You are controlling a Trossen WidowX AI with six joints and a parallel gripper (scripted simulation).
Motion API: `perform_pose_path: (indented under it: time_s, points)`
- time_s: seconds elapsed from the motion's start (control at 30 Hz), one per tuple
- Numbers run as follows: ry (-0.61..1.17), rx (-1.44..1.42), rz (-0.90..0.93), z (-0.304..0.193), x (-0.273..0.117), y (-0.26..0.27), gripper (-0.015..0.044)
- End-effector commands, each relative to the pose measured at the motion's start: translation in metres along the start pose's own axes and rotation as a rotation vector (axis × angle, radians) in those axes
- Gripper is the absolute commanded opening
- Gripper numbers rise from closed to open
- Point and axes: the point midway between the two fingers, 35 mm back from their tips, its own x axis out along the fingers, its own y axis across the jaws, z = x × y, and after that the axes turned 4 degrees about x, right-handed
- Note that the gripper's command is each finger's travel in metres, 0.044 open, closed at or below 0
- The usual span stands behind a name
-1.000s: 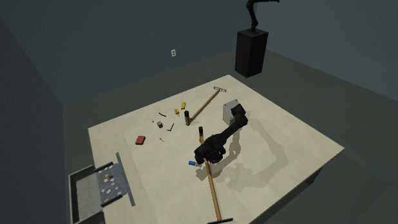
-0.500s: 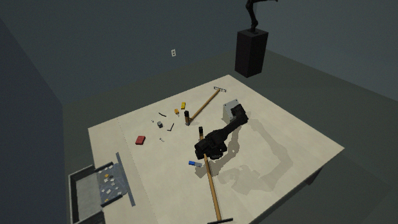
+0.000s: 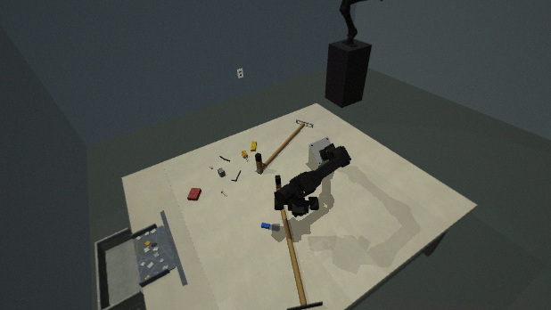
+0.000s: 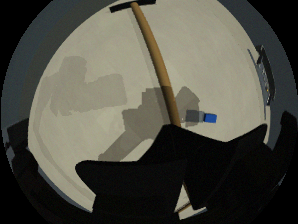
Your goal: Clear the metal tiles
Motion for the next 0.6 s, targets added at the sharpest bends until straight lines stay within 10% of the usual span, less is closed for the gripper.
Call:
perform_pose_path:
  time_s: [0.0, 0.57]
  points:
    - [-0.025, 0.098, -0.002, -0.001, -0.006, 0.005, 0.0]
    - [-0.093, 0.382, -0.004, -0.008, -0.023, 0.018, 0.0]
